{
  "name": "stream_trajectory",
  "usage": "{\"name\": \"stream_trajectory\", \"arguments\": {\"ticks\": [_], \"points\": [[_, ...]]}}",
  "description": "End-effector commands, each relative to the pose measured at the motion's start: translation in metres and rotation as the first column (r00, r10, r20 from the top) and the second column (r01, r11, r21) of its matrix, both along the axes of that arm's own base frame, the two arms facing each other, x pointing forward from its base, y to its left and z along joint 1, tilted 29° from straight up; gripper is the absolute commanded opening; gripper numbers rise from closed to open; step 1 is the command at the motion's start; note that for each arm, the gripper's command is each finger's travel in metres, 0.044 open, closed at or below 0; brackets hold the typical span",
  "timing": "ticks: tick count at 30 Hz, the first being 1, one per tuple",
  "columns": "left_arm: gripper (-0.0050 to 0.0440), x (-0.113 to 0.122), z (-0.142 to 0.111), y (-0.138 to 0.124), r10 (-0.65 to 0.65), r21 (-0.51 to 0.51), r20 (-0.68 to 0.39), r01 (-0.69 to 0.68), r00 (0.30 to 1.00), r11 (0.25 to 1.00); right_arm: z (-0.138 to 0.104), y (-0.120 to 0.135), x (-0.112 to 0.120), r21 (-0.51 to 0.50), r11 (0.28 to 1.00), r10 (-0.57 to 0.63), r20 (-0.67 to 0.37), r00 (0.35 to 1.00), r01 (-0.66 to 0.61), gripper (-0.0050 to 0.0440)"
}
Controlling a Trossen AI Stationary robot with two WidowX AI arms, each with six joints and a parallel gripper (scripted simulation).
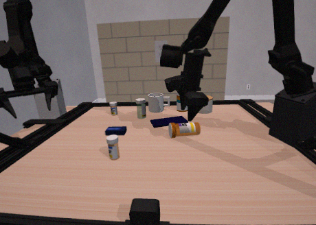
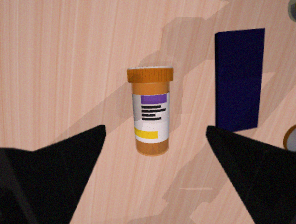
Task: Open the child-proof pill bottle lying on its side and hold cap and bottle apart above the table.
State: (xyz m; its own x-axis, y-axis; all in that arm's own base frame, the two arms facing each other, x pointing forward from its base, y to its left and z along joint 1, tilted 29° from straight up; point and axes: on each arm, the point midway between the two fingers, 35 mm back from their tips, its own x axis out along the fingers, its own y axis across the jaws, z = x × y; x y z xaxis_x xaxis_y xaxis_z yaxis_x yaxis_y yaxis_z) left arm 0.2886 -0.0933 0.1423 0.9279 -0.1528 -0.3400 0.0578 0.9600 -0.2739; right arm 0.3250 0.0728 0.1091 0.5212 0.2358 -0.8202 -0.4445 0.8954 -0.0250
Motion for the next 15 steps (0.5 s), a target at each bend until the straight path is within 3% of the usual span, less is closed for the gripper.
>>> {"name": "stream_trajectory", "arguments": {"ticks": [1,15], "points": [[0.044,0.0,0.0,0.0,0.0,0.0,0.0,0.0,1.0,1.0,-0.005,-0.006,0.0,-0.002,0.997,0.082,-0.105,0.991,-0.083,0.044],[0.044,0.0,0.0,0.0,0.0,0.0,0.0,0.0,1.0,1.0,-0.018,-0.003,0.006,0.001,0.995,0.097,-0.12,0.988,-0.097,0.044]]}}
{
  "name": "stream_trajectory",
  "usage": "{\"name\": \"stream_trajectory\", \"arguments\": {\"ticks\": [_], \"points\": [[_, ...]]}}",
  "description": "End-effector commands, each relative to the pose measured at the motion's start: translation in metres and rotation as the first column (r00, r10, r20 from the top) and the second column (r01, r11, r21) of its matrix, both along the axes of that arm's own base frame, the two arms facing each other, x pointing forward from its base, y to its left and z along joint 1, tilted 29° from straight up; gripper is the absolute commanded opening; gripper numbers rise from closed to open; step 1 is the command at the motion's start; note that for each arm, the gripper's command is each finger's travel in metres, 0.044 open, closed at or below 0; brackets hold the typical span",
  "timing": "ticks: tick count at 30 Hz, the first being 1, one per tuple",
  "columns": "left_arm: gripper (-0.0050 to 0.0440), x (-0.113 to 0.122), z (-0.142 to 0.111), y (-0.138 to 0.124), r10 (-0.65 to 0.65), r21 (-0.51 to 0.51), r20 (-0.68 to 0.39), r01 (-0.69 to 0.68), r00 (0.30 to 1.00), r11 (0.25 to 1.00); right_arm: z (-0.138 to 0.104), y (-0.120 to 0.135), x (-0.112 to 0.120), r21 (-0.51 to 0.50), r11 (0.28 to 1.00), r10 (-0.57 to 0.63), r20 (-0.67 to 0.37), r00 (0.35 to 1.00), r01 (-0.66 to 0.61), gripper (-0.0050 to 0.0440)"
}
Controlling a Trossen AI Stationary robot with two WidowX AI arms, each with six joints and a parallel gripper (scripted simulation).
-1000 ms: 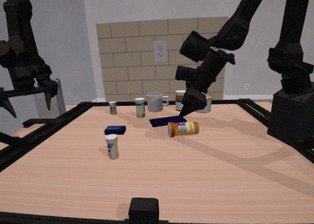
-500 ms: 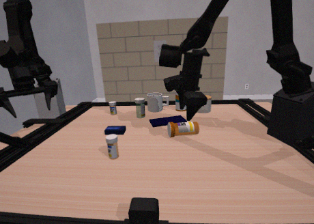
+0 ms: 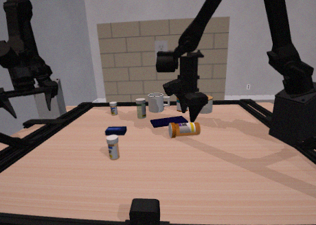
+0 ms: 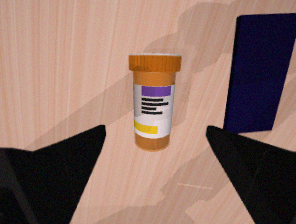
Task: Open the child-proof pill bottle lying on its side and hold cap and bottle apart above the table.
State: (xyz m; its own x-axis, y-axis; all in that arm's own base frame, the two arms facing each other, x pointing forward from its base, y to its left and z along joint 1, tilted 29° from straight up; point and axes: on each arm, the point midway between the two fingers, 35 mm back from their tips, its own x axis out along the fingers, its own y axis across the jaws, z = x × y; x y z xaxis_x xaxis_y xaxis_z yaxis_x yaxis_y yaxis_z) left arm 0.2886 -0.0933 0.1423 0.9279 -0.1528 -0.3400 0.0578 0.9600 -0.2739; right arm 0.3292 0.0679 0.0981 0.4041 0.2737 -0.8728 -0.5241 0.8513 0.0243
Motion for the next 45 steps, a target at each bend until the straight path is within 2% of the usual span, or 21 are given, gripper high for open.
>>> {"name": "stream_trajectory", "arguments": {"ticks": [1,45], "points": [[0.044,0.0,0.0,0.0,0.0,0.0,0.0,0.0,1.0,1.0,-0.007,0.002,0.002,0.001,1.0,0.007,-0.01,1.0,-0.007,0.044],[0.044,0.0,0.0,0.0,0.0,0.0,0.0,0.0,1.0,1.0,-0.059,0.018,0.026,-0.001,1.0,0.002,-0.009,1.0,-0.002,0.044]]}}
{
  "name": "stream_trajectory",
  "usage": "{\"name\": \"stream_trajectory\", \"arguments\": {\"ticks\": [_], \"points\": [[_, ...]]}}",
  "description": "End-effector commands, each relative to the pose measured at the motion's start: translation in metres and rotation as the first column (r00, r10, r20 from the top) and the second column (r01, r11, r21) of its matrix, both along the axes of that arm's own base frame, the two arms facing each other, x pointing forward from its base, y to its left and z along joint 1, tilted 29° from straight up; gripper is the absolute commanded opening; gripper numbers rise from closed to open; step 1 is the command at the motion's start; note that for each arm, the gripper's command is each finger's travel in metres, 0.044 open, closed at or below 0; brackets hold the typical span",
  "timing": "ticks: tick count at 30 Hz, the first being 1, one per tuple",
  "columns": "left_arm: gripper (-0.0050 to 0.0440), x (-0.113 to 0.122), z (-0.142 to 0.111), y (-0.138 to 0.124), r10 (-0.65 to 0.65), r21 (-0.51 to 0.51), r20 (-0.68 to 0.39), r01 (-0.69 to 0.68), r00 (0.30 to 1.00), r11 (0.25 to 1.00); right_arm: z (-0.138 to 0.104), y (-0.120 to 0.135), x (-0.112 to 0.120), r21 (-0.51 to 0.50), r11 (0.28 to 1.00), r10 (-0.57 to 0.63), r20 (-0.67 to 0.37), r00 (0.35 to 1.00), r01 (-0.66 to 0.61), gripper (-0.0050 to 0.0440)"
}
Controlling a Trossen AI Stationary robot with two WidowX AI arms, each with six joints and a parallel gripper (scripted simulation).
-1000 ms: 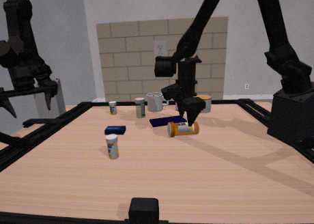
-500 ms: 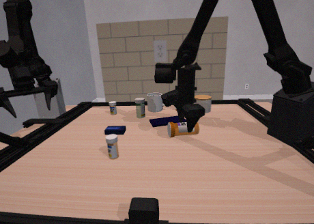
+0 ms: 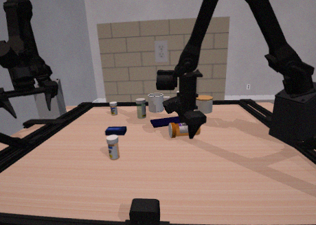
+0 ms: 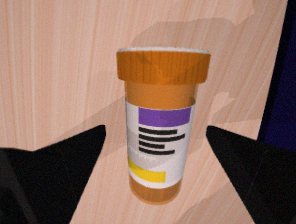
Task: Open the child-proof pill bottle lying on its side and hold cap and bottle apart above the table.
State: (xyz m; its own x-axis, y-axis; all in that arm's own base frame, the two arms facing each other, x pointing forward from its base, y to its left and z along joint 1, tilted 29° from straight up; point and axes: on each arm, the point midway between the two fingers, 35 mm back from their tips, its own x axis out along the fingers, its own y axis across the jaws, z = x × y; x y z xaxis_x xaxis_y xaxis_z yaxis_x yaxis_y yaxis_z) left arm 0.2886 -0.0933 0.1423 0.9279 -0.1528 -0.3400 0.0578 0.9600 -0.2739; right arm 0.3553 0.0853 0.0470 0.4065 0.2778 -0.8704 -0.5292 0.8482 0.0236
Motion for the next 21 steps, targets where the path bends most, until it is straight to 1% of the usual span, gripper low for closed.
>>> {"name": "stream_trajectory", "arguments": {"ticks": [1,9,11,14,21], "points": [[0.044,0.0,0.0,0.0,0.0,0.0,0.0,0.0,1.0,1.0,-0.0076,0.0008,-0.0003,-0.003,1.0,-0.003,-0.013,1.0,0.003,0.0416],[0.044,0.0,0.0,0.0,0.0,0.0,0.0,0.0,1.0,1.0,-0.0076,0.0008,-0.0003,-0.003,1.0,-0.003,-0.013,1.0,0.003,0.0224],[0.044,0.0,0.0,0.0,0.0,0.0,0.0,0.0,1.0,1.0,-0.0076,0.0008,-0.0003,-0.003,1.0,-0.003,-0.013,1.0,0.003,0.0259],[0.044,0.0,0.0,0.0,0.0,0.0,0.0,0.0,1.0,1.0,-0.0076,0.0008,-0.0003,-0.003,1.0,-0.003,-0.013,1.0,0.003,0.0252],[0.044,0.0,0.0,0.0,0.0,0.0,0.0,0.0,1.0,1.0,-0.0076,0.0008,-0.0003,-0.003,1.0,-0.003,-0.013,1.0,0.003,0.0205]]}}
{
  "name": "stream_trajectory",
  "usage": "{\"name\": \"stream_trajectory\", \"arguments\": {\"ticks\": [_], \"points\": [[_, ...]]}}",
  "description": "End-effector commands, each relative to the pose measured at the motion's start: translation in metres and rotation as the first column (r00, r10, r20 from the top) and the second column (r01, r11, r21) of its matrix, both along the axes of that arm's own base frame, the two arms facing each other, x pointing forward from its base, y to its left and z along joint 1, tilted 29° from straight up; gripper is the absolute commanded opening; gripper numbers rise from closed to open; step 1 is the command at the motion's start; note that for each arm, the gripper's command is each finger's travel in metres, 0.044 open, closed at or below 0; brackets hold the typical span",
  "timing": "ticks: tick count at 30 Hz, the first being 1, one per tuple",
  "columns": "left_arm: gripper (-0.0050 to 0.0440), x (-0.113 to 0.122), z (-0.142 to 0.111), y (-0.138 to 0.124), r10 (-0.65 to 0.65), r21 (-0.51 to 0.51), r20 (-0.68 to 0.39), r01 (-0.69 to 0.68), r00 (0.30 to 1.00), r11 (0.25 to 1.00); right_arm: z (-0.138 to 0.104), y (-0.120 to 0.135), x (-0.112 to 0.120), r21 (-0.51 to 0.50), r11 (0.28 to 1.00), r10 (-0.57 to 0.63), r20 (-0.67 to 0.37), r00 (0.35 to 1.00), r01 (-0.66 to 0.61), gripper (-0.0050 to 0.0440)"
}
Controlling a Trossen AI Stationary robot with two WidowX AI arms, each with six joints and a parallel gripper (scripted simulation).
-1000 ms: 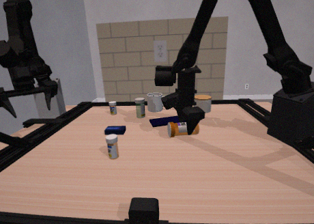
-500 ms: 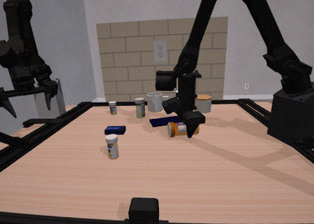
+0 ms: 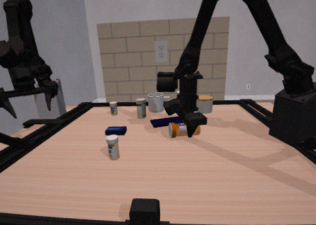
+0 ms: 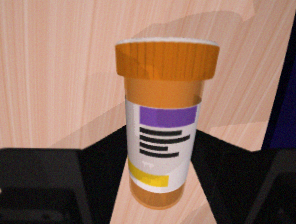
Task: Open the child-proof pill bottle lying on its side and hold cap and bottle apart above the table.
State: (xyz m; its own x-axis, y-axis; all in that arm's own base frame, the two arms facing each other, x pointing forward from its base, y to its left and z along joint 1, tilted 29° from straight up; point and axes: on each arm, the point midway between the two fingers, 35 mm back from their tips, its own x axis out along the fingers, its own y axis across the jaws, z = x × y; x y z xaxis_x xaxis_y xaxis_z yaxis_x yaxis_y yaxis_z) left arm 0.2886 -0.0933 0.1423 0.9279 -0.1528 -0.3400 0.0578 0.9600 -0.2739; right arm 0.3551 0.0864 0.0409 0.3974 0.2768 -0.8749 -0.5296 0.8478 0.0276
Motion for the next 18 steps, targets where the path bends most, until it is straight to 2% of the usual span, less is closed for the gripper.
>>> {"name": "stream_trajectory", "arguments": {"ticks": [1,4,18], "points": [[0.044,0.0,0.0,0.0,0.0,0.0,0.0,0.0,1.0,1.0,-0.0015,-0.0002,-0.0001,-0.001,1.0,-0.004,-0.003,1.0,0.004,0.0199],[0.044,0.0,0.0,0.0,0.0,0.0,0.0,0.0,1.0,1.0,-0.0015,-0.0002,-0.0001,-0.001,1.0,-0.004,-0.003,1.0,0.004,0.0179],[0.044,0.0,0.0,0.0,0.0,0.0,0.0,0.0,1.0,1.0,-0.0015,-0.0002,-0.0001,-0.001,1.0,-0.004,-0.003,1.0,0.004,0.0179]]}}
